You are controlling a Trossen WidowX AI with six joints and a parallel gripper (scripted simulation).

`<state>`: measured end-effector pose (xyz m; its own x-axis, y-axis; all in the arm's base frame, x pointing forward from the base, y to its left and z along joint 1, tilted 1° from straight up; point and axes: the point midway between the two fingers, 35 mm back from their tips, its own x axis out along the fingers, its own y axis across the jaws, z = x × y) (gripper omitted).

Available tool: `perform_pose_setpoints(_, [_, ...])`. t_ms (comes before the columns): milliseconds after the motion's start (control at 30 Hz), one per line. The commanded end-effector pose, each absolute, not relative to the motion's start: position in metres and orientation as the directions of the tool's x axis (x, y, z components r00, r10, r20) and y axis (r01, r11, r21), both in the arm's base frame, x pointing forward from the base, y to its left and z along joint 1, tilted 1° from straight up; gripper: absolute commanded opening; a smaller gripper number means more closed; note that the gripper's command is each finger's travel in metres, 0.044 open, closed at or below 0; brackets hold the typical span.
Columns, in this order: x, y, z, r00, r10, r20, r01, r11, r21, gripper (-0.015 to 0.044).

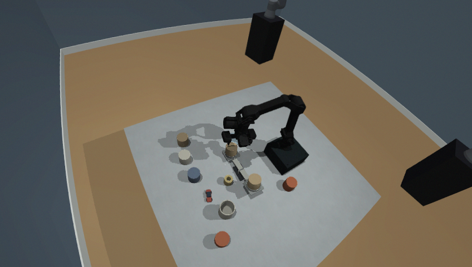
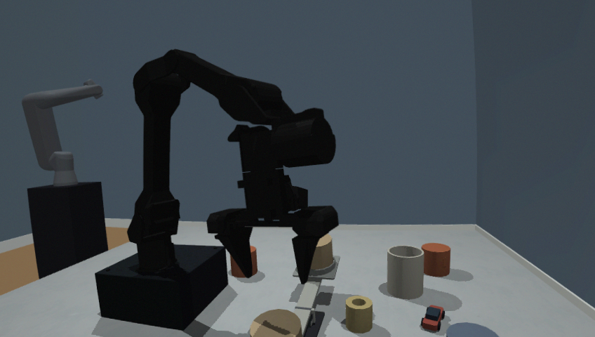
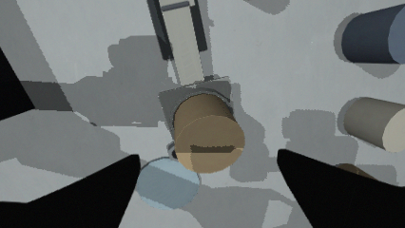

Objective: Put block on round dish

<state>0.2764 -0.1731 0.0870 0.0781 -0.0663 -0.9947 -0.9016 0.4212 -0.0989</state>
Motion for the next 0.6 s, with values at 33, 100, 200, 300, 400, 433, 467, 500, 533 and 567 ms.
perform_pose_setpoints(33, [0.280,-0.190,0.068,0.025,-0.024,-0.999,-0.960,0.277,-0.030,0.0440])
perform_pose_setpoints(100, [0.280,-0.194,0.063,0.012,-0.014,-1.000,-0.971,0.239,-0.015,0.0440])
perform_pose_setpoints(200, [0.280,-0.195,0.062,0.010,-0.013,-1.000,-0.972,0.234,-0.013,0.0440])
perform_pose_setpoints(300, [0.280,-0.195,0.062,0.010,-0.013,-1.000,-0.972,0.234,-0.013,0.0440])
perform_pose_setpoints(400, [0.280,-0.195,0.052,0.010,-0.013,-1.000,-0.972,0.234,-0.013,0.0440])
perform_pose_setpoints(433, [0.280,-0.195,0.049,0.010,-0.013,-1.000,-0.972,0.234,-0.013,0.0440])
perform_pose_setpoints(467, [0.280,-0.195,0.047,0.010,-0.013,-1.000,-0.972,0.234,-0.013,0.0440])
perform_pose_setpoints(500, [0.280,-0.195,0.047,0.010,-0.013,-1.000,-0.972,0.234,-0.013,0.0440])
perform_pose_setpoints(533, [0.280,-0.195,0.047,0.010,-0.013,-1.000,-0.972,0.234,-0.013,0.0440])
perform_pose_setpoints(567, [0.280,-0.195,0.047,0.010,-0.013,-1.000,-0.972,0.234,-0.013,0.0440])
